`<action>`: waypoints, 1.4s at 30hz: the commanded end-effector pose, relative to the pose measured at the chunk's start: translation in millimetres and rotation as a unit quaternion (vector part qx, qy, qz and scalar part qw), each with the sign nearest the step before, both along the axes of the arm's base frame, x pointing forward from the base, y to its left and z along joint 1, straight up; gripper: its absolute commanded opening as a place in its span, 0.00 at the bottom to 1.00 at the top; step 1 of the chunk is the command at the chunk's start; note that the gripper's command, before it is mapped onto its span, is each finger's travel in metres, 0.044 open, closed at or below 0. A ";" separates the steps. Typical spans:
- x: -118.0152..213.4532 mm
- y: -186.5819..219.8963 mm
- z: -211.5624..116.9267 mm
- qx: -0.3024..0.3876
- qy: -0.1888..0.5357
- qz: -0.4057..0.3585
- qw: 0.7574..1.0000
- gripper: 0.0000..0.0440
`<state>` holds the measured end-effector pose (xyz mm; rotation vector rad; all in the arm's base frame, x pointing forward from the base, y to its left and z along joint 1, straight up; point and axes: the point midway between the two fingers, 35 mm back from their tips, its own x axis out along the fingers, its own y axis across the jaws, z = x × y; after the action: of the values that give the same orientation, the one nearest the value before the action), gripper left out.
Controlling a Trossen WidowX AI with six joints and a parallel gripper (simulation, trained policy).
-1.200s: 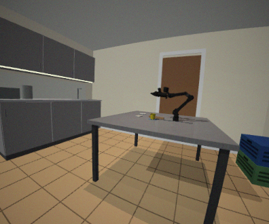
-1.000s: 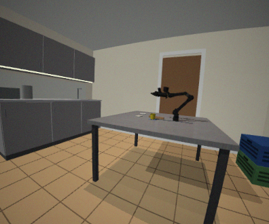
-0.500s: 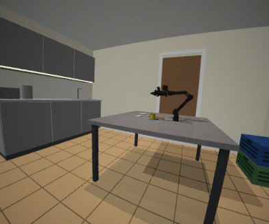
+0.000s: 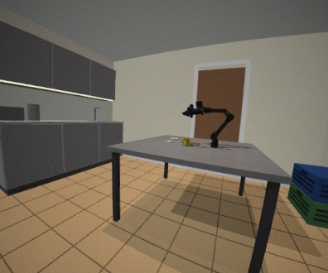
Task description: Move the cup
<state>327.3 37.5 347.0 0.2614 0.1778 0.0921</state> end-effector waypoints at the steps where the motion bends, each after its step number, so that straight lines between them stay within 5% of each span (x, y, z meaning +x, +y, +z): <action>1: 2.0 5.9 -0.2 0.023 0.024 0.005 0.999 0.37; 21: 6.2 33.0 -8.3 0.140 0.167 -0.002 0.976 0.38; 42: 1.8 58.2 -33.9 0.237 0.326 -0.059 0.913 0.37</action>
<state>330.3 91.9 317.6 0.7572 0.7653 -0.0547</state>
